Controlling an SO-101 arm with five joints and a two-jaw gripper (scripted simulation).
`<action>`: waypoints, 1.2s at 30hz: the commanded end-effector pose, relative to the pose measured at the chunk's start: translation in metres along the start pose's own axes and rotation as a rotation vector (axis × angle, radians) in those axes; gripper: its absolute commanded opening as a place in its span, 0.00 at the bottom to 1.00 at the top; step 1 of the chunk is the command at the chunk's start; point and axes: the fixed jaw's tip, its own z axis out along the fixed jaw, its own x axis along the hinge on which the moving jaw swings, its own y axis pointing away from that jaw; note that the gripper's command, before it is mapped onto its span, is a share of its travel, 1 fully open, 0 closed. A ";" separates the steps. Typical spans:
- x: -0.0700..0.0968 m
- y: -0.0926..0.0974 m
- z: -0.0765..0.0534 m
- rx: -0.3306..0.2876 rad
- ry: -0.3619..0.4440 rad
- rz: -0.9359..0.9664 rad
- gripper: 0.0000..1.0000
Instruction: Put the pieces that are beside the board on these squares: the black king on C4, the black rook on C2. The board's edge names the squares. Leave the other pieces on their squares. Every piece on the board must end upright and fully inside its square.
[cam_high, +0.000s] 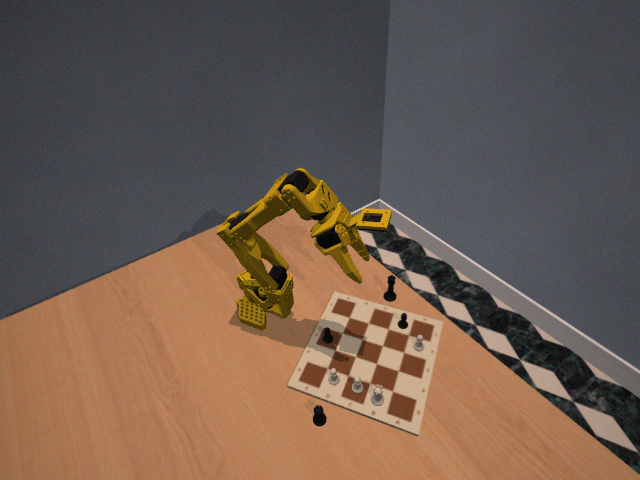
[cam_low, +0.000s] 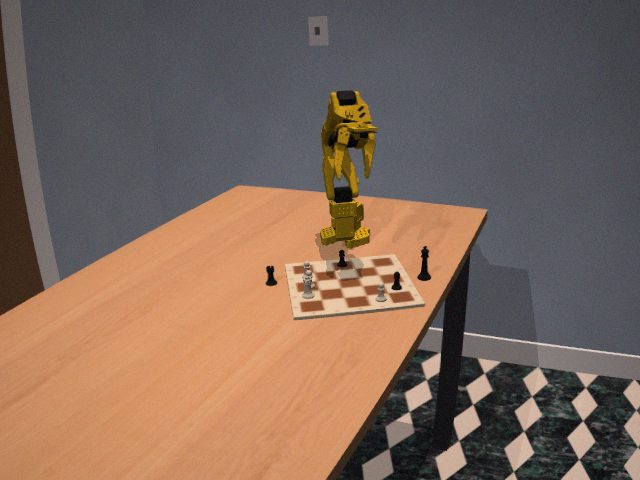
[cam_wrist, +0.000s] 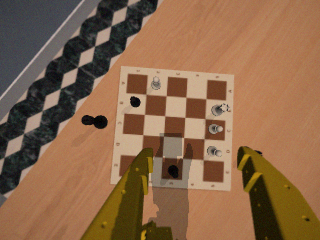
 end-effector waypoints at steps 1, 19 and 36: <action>-0.015 -0.008 0.025 0.017 0.104 0.025 0.21; -0.013 -0.039 0.121 0.056 0.369 0.125 0.00; -0.012 -0.040 0.123 0.056 0.373 0.127 0.00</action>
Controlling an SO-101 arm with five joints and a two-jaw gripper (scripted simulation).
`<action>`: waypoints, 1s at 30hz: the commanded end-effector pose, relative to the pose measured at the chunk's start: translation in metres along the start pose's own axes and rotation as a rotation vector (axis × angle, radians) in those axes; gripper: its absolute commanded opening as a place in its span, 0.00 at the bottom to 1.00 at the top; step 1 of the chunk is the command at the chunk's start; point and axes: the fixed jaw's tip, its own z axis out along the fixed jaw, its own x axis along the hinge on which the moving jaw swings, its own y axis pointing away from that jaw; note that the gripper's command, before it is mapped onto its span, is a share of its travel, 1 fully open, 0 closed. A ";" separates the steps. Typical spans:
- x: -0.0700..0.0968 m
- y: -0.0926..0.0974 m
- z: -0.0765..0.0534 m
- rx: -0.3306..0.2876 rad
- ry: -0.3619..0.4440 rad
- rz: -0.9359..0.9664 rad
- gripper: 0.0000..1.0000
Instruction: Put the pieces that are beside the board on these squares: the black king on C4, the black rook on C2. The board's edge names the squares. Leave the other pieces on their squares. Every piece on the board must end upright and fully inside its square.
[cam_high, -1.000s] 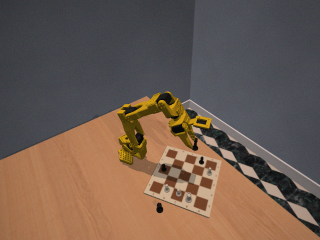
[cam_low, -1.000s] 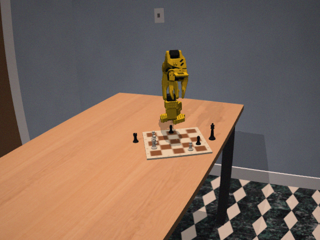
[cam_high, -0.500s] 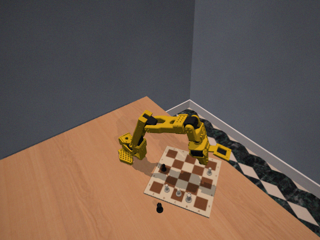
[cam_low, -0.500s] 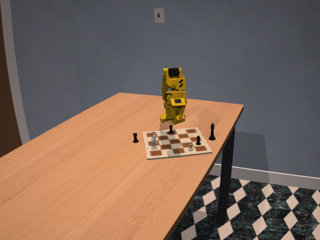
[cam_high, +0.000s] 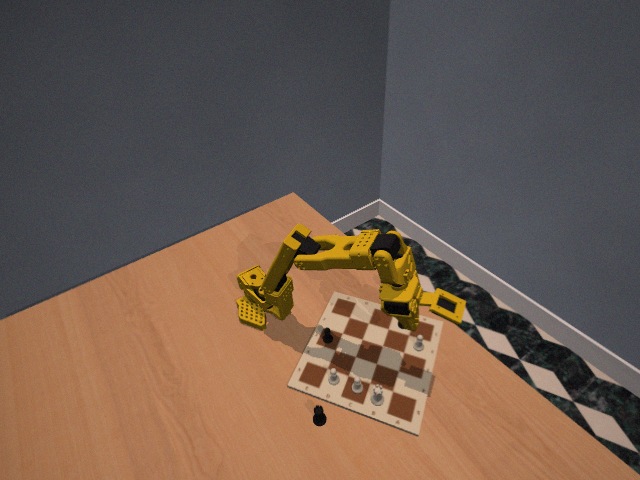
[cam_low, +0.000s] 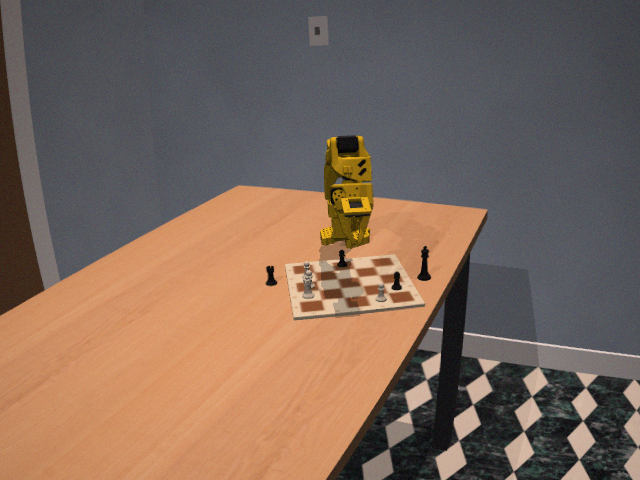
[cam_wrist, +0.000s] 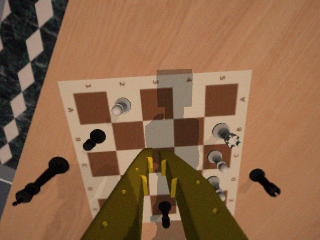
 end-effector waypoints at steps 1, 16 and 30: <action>0.001 -0.002 0.001 0.001 0.010 0.007 0.00; 0.004 -0.003 0.008 0.002 0.024 0.012 0.00; 0.004 -0.003 0.006 0.002 0.024 0.012 0.00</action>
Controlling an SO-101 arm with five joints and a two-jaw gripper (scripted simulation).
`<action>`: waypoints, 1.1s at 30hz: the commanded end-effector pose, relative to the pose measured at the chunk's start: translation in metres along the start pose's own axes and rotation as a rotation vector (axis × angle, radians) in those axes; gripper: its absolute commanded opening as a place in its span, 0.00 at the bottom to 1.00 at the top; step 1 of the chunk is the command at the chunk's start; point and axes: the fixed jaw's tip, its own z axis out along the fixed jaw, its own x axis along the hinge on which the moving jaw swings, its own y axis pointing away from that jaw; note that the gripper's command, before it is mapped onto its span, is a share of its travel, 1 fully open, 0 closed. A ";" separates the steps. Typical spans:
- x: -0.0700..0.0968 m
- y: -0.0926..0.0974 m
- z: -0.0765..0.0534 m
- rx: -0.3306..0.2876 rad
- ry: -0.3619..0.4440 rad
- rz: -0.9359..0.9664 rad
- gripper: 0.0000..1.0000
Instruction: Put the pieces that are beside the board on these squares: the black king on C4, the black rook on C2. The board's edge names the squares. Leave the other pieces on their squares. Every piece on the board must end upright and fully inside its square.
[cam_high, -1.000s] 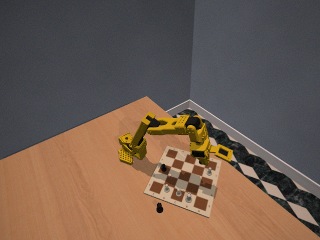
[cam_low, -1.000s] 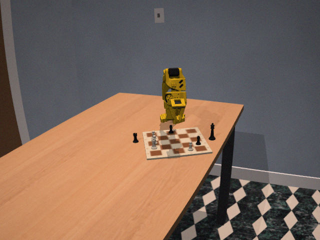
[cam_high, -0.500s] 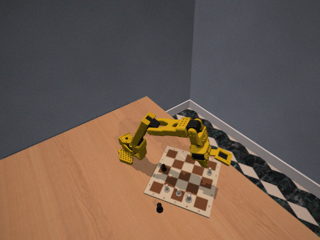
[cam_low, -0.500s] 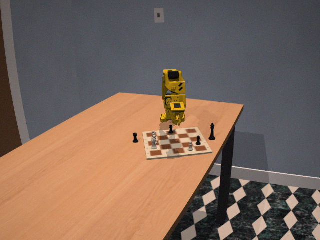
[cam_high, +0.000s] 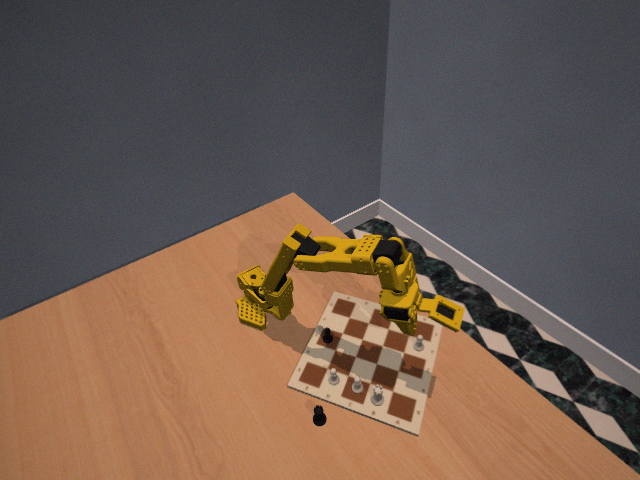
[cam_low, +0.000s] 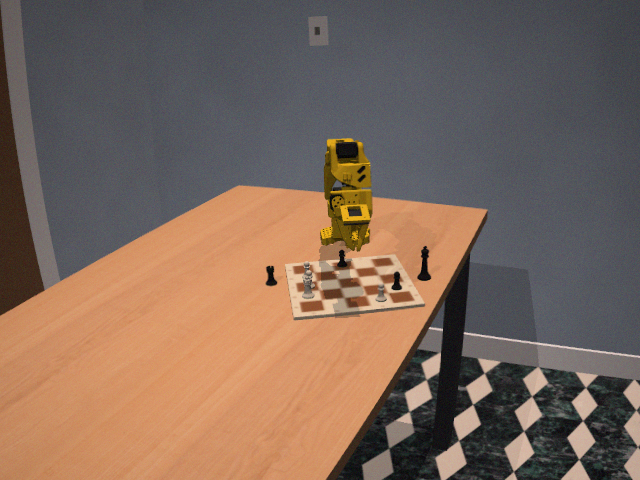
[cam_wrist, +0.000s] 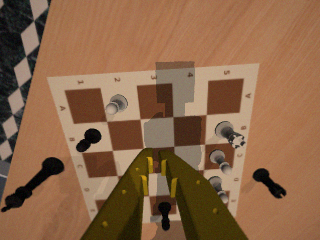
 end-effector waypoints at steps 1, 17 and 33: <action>-0.001 -0.002 -0.004 0.001 -0.011 0.006 0.00; 0.004 -0.002 0.016 0.001 -0.012 0.006 0.00; 0.015 -0.001 0.059 0.001 -0.012 0.006 0.00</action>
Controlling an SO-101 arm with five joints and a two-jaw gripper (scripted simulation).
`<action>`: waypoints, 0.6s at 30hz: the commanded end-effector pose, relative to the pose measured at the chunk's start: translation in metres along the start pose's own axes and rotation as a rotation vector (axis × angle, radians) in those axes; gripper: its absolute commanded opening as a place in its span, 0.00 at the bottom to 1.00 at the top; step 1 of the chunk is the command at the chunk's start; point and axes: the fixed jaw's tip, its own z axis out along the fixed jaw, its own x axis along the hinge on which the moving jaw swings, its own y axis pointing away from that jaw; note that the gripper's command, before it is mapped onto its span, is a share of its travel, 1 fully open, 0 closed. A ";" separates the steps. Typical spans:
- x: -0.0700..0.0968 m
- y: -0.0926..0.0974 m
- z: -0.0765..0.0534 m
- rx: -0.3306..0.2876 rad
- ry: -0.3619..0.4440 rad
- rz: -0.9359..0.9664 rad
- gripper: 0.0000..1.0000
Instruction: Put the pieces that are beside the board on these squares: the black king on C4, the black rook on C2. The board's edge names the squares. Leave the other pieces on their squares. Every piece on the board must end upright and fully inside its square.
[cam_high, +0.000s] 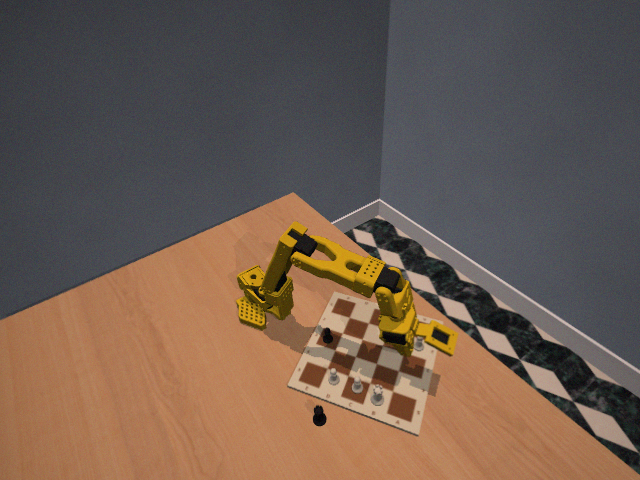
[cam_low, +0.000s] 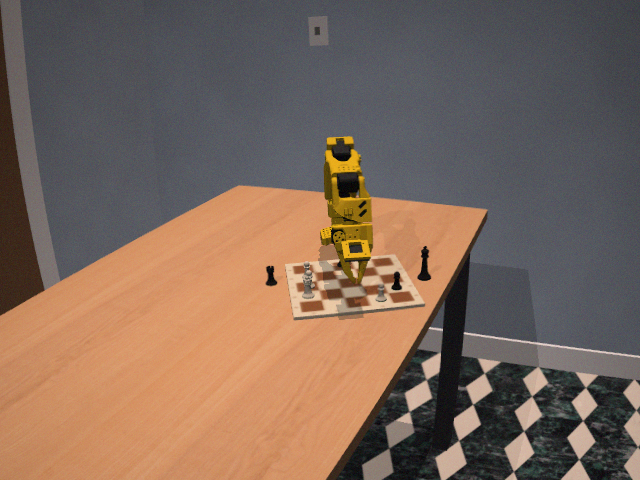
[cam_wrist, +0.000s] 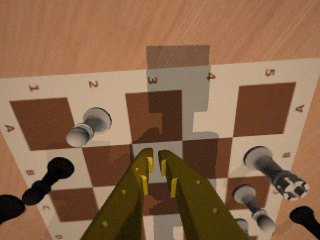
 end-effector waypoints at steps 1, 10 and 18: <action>0.000 -0.002 0.004 0.001 -0.021 0.006 0.00; 0.001 -0.002 0.008 0.001 -0.021 0.006 0.00; 0.004 -0.001 0.010 0.001 -0.021 0.006 0.00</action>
